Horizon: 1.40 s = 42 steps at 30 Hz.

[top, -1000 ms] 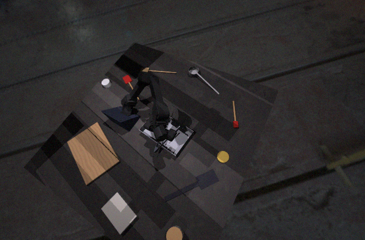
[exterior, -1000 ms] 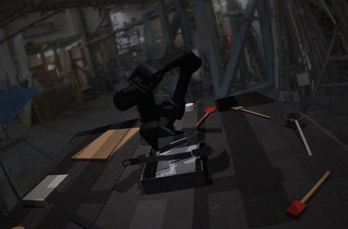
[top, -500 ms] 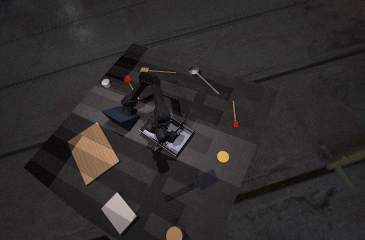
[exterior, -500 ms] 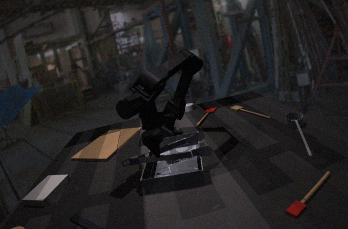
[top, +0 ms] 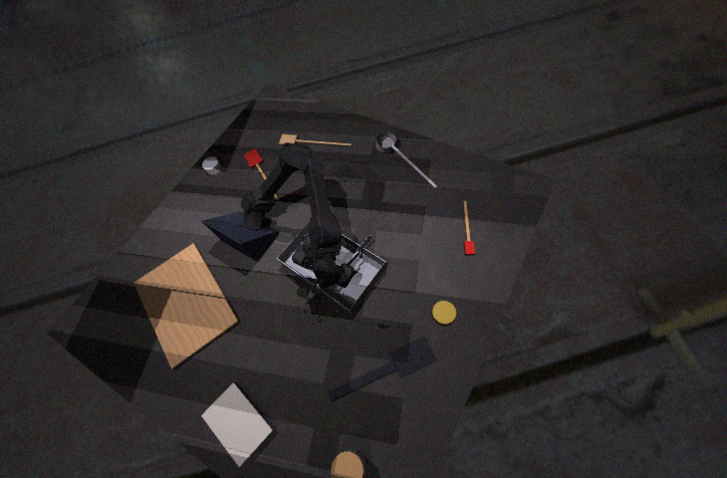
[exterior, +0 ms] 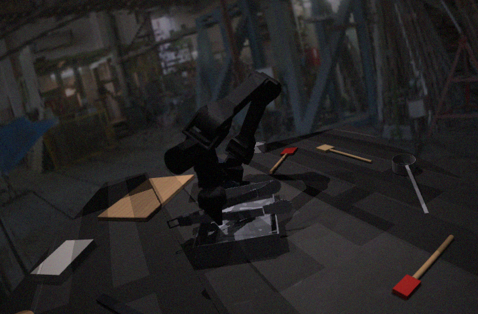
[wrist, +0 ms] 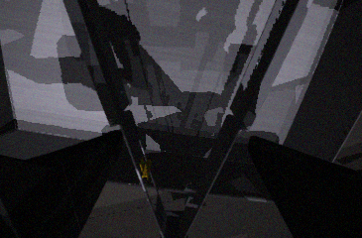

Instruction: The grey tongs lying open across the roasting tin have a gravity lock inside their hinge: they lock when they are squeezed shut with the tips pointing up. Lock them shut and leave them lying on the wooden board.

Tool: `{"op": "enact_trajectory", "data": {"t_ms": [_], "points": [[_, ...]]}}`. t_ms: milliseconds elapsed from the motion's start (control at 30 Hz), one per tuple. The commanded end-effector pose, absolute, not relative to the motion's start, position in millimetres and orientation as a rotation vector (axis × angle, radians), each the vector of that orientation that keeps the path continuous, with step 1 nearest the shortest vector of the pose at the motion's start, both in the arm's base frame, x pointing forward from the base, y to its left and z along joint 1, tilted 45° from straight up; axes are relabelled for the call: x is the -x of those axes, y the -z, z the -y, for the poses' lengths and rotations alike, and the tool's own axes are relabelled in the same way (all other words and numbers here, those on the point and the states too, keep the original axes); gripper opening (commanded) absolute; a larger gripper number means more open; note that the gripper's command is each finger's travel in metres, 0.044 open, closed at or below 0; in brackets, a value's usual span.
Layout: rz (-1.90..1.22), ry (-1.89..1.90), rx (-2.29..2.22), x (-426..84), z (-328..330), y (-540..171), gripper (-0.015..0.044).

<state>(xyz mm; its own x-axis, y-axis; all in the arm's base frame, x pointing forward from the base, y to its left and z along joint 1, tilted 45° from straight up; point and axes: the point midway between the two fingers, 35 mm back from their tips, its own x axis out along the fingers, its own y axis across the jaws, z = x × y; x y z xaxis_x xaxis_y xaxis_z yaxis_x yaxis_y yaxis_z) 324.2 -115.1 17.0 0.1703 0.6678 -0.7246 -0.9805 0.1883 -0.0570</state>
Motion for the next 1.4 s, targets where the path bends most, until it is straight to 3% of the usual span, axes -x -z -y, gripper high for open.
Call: {"op": "enact_trajectory", "data": {"t_ms": [0,633,767,1367], "points": [[-0.637,-1.276,0.591,-323.5,108.1,-11.0,0.0440],[-0.634,-1.278,0.589,-324.8,89.4,5.2,0.0440],[-0.633,-1.279,0.599,-326.2,92.2,2.9,0.0335],[-0.633,-1.279,0.599,-326.2,92.2,2.9,0.0215]]}}
